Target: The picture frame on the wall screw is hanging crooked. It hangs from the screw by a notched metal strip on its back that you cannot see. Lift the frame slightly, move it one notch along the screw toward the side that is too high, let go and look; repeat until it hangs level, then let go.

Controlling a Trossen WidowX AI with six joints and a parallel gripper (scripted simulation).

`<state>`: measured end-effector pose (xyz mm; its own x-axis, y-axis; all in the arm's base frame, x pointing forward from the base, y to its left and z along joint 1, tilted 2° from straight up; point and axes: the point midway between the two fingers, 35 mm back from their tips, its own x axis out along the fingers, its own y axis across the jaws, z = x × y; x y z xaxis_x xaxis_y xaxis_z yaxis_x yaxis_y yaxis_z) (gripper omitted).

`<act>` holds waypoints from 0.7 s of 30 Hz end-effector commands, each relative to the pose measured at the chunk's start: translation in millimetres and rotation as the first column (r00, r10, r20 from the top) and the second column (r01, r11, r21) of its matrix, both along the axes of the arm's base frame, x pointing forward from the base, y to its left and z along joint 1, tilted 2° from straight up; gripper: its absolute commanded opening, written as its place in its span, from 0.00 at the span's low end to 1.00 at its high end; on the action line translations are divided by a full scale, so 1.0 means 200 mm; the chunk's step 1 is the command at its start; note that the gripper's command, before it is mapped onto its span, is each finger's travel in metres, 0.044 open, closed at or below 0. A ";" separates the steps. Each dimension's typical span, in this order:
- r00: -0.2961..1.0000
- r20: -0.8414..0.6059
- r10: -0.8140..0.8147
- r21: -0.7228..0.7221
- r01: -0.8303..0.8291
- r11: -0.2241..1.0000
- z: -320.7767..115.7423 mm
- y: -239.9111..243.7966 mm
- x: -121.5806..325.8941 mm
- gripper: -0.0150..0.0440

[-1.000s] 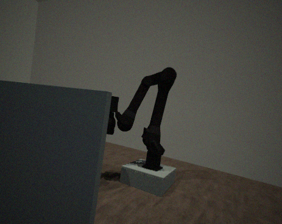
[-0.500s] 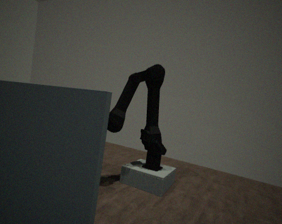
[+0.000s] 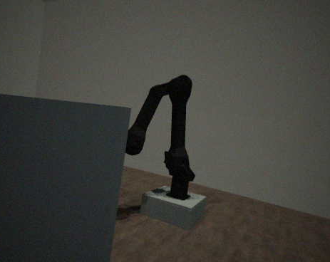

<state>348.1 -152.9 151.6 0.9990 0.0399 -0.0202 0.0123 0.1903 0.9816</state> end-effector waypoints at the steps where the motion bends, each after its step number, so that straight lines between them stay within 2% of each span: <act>1: 1.000 0.002 -0.006 0.005 0.006 1.000 0.00 -0.01 0.01 0.69; 21: 1.000 0.005 -0.006 0.005 0.006 1.000 0.01 0.00 0.17 0.69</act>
